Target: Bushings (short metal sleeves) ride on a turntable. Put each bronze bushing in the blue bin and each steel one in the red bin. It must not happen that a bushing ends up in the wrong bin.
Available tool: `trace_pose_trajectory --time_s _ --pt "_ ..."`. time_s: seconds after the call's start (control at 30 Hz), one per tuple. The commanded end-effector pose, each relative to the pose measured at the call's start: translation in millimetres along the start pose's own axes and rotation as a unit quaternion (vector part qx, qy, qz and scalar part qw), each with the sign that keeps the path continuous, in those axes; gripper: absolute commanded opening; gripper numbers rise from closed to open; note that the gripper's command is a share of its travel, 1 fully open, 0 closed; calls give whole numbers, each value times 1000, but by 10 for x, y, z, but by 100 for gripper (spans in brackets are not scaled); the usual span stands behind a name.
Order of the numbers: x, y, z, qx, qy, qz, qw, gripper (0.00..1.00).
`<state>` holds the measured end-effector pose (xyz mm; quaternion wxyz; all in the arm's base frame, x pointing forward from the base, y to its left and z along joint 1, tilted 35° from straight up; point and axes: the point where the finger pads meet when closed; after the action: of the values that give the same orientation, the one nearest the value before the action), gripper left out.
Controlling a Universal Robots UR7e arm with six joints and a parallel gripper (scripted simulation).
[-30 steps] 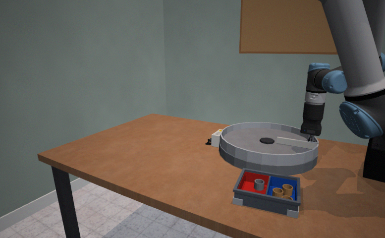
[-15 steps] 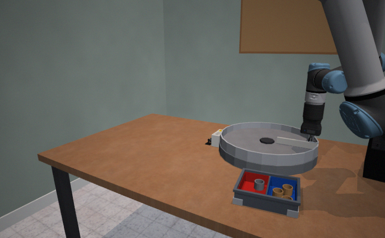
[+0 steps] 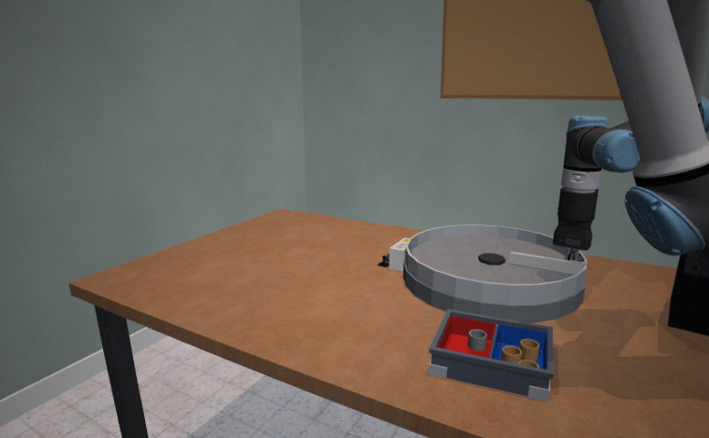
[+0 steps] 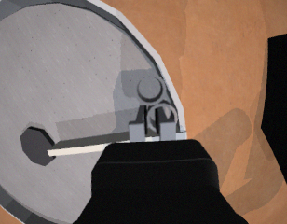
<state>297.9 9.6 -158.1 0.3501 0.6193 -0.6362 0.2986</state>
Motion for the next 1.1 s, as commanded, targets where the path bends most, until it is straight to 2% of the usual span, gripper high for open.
trace_pose_trajectory --time_s 0.0,1.07 --pt "3 -2 3 0 0 0 1000 0" --pt "39 -3 3 0 0 0 1000 0"
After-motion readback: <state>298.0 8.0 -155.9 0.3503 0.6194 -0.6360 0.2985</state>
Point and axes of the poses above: the point where the finger pads meet when closed, its own x axis back along the fingers, its own y axis across the jaws, z = x × y, and after that the axes turned 6 degrees about -x, right-handed
